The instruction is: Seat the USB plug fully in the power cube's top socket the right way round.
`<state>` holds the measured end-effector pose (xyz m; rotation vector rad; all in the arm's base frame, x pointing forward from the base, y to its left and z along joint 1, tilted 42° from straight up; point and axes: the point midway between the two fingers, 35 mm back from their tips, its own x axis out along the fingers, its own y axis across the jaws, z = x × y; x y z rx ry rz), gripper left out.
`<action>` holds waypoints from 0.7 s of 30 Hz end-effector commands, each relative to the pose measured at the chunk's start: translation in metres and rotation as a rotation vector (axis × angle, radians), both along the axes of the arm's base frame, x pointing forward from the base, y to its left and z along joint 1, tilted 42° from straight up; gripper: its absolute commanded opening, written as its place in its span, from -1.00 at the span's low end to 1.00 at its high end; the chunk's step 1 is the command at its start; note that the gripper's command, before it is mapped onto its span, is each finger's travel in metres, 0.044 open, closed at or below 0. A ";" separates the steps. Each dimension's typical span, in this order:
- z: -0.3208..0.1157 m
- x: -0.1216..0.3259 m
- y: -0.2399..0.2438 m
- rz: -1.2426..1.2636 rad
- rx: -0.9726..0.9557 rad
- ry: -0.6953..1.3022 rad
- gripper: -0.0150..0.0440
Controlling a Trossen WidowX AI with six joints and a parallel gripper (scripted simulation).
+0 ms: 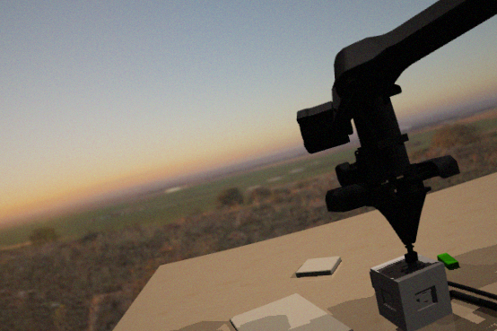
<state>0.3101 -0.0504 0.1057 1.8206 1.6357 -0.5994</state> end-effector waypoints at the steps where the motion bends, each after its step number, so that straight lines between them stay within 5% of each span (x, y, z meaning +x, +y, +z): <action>1: 0.000 0.000 0.001 -0.003 0.003 0.000 -0.49; 21: -0.002 0.001 0.002 -0.003 0.003 0.000 -0.49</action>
